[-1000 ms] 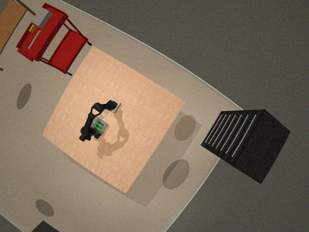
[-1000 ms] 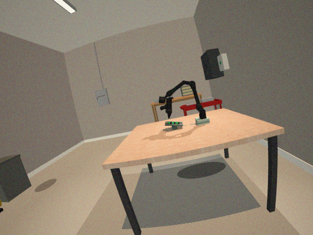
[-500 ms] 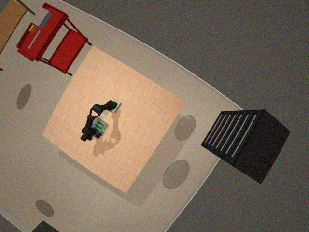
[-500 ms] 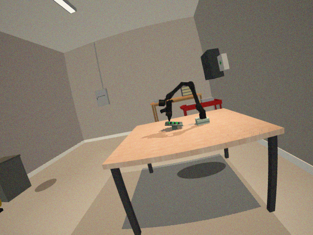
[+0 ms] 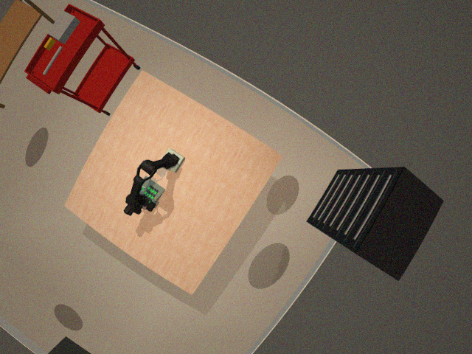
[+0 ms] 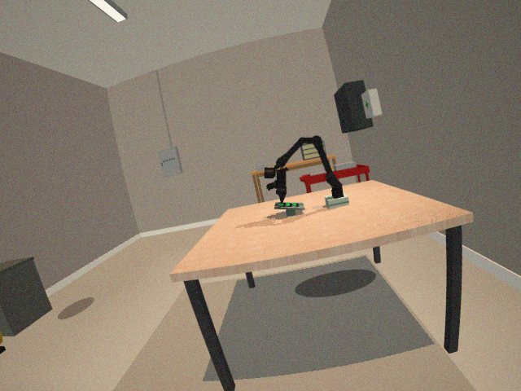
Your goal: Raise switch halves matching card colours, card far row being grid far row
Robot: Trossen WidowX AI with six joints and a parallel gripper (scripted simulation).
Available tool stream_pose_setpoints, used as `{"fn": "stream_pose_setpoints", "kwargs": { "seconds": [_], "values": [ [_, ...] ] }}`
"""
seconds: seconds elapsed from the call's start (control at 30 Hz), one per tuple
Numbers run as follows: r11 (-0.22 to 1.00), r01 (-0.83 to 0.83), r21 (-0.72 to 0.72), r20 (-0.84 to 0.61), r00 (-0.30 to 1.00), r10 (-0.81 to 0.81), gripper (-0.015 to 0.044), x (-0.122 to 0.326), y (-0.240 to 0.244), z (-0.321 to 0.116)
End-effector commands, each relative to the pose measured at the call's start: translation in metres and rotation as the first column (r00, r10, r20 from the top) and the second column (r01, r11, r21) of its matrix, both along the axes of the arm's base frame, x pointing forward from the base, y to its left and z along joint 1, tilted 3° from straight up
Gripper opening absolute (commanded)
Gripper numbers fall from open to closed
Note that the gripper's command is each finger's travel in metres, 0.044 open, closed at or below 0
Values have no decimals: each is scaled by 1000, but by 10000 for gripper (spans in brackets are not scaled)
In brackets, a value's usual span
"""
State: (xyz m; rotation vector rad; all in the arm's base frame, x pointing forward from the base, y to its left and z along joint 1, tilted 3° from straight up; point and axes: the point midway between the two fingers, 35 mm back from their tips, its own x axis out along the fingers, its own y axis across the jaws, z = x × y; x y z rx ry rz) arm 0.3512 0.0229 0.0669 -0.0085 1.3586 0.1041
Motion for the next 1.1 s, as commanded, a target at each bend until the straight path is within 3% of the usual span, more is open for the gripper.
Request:
{"fn": "stream_pose_setpoints", "kwargs": {
  "seconds": [0.0, 1.07],
  "values": [
    [1000, -1, 2, 2, 1000, 1, 0, 0, 0, 0],
    [1000, -1, 2, 2, 1000, 1, 0, 1, 1, -3]
  ]
}}
